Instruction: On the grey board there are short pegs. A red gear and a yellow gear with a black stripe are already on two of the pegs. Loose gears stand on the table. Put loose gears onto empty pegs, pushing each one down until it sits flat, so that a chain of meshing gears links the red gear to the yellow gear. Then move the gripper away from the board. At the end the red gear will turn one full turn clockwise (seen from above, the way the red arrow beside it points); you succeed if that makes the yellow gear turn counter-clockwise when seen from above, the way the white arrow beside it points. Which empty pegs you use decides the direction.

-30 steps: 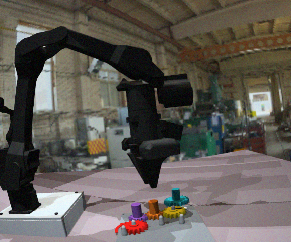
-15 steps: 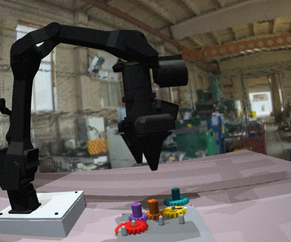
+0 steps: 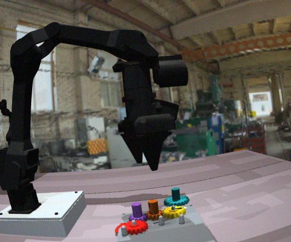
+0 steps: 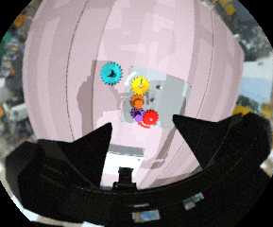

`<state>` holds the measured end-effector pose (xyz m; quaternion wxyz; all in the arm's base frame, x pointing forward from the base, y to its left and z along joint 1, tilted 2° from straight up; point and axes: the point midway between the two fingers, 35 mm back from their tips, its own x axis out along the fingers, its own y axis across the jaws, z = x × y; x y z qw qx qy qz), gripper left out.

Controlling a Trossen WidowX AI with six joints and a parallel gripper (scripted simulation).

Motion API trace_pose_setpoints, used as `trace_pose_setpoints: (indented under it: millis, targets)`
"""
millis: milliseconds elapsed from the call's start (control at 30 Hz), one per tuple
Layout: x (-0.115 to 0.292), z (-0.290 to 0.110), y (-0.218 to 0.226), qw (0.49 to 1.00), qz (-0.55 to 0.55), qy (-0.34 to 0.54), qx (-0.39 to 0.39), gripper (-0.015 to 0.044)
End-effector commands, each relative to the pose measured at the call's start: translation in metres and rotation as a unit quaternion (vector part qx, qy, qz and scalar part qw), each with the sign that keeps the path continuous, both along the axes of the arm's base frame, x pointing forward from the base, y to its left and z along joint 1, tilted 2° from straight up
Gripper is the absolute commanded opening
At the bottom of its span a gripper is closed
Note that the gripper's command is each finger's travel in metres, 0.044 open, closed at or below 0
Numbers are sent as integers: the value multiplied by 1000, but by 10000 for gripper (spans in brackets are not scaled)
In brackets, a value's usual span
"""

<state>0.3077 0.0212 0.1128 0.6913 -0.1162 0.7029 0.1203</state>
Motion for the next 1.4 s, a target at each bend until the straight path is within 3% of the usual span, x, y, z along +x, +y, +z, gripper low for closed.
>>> trace_pose_setpoints:
  millis: [0,700,933,1200,1367]
  targets:
    - [0,1,0,1000,0,0,0,440]
    - [0,1,2,1000,0,0,0,440]
    - [-18,19,95,1000,0,-1,4,440]
    - [-81,41,199,1000,0,3,8,440]
    - [-108,48,224,1000,0,5,9,440]
